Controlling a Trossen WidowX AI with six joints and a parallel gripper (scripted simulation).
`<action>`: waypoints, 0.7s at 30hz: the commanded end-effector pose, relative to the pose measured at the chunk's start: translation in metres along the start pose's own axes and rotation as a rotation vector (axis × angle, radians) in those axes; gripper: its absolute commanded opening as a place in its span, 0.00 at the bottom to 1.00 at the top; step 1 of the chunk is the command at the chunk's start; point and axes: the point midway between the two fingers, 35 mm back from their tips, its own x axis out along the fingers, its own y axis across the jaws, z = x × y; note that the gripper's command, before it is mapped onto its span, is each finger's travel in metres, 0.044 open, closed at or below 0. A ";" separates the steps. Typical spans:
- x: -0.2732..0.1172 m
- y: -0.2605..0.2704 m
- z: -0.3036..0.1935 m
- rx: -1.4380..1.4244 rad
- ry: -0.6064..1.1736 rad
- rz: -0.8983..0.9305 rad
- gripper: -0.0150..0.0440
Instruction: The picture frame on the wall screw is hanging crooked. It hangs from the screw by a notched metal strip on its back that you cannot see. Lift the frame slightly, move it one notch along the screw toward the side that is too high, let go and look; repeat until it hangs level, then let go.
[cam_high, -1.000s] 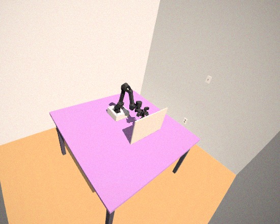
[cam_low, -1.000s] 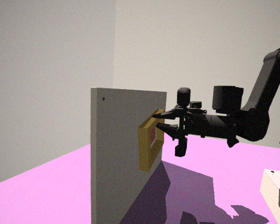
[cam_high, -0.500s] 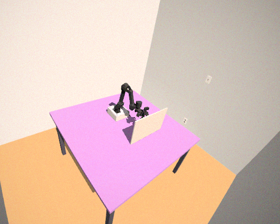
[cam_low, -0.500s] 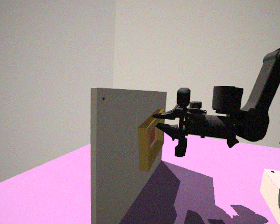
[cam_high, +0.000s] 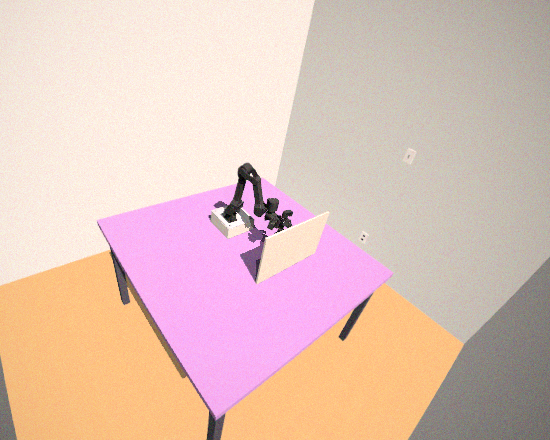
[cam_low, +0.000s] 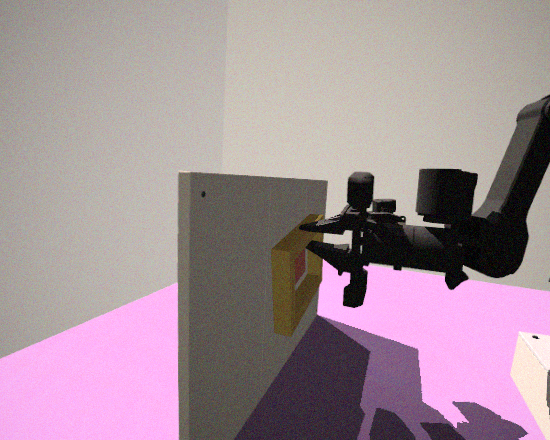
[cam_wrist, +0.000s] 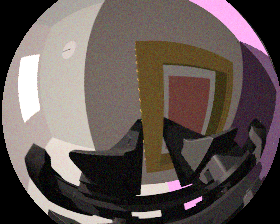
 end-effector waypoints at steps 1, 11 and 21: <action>0.000 0.003 0.001 0.011 0.001 0.013 0.25; 0.000 0.003 0.002 0.011 0.001 0.013 0.25; 0.000 0.003 0.006 0.011 0.001 0.013 0.25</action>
